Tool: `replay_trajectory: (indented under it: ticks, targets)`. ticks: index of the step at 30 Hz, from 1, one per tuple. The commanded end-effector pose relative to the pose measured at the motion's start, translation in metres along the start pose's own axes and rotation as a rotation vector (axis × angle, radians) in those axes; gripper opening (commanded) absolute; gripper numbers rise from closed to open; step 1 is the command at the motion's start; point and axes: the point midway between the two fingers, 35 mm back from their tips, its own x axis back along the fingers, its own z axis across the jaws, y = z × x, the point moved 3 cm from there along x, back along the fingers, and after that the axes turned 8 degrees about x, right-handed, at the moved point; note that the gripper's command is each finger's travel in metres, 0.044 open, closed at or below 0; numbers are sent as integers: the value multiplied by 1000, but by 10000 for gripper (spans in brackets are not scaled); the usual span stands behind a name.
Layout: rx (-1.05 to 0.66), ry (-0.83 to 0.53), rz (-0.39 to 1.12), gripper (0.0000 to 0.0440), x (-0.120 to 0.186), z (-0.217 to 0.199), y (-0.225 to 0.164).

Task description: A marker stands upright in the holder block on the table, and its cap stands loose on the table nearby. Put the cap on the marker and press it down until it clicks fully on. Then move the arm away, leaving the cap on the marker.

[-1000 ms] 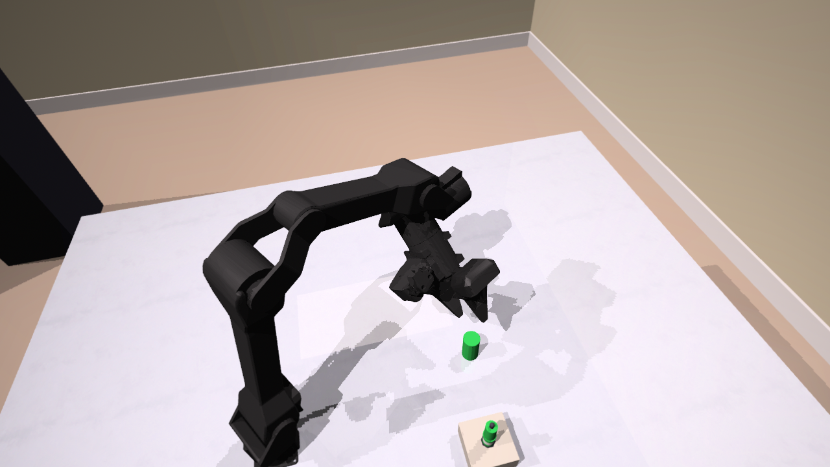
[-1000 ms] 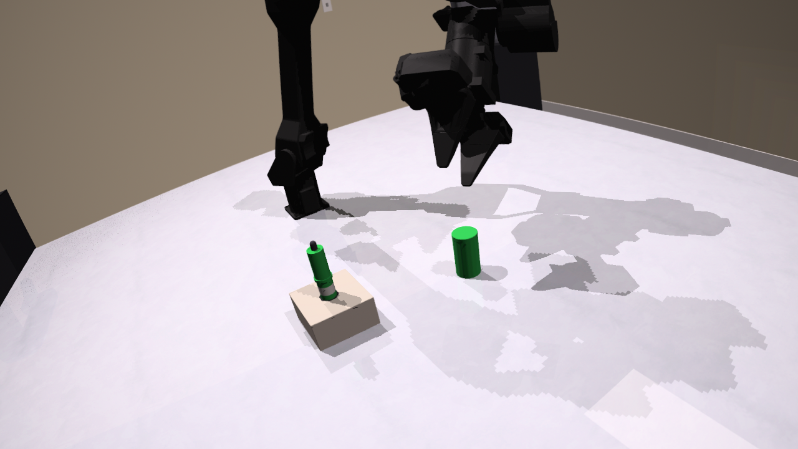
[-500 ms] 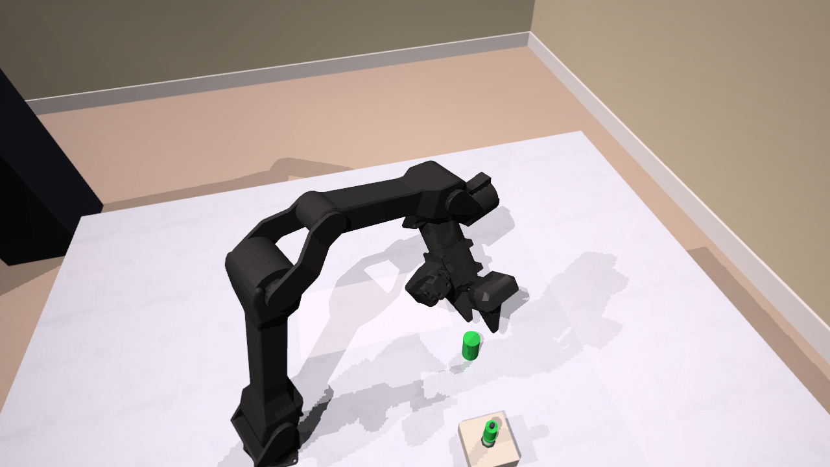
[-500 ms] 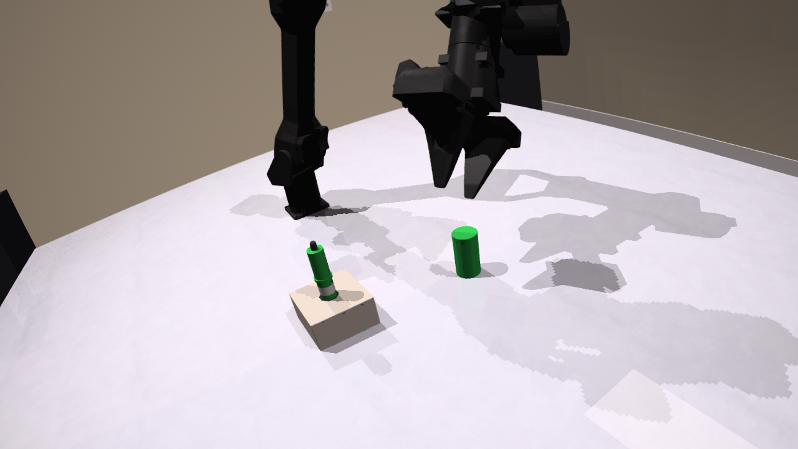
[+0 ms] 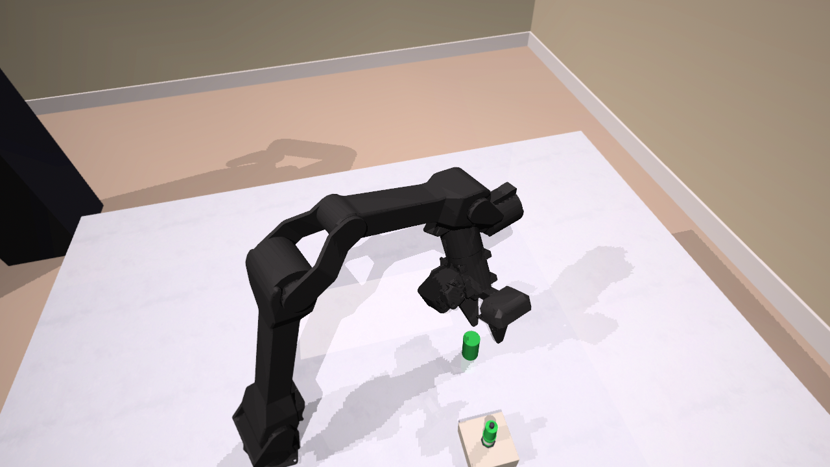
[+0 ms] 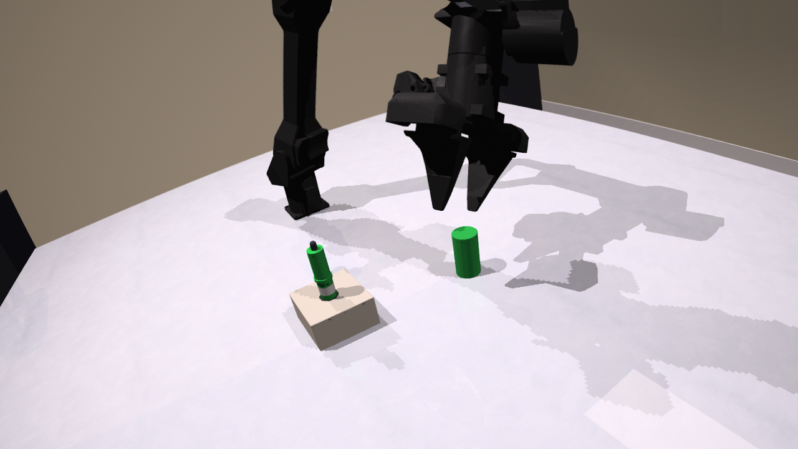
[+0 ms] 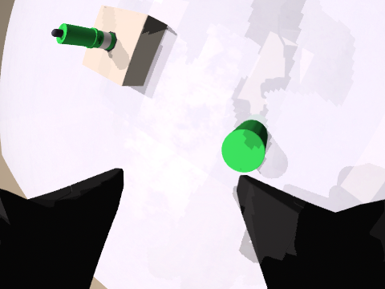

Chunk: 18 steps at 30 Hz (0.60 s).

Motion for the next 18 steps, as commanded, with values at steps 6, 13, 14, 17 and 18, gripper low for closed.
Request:
replay_trajectory:
  ticks: [6, 13, 14, 17, 18]
  targets:
    - [-17, -88, -25, 298, -8, 2, -3]
    - [-24, -165, -48, 293, -15, 0, -3]
    - [-24, -177, -50, 293, -16, 0, -3]
    - [-23, -212, -58, 290, -18, -2, -3]
    - [-23, -224, -61, 289, -19, -2, -3]
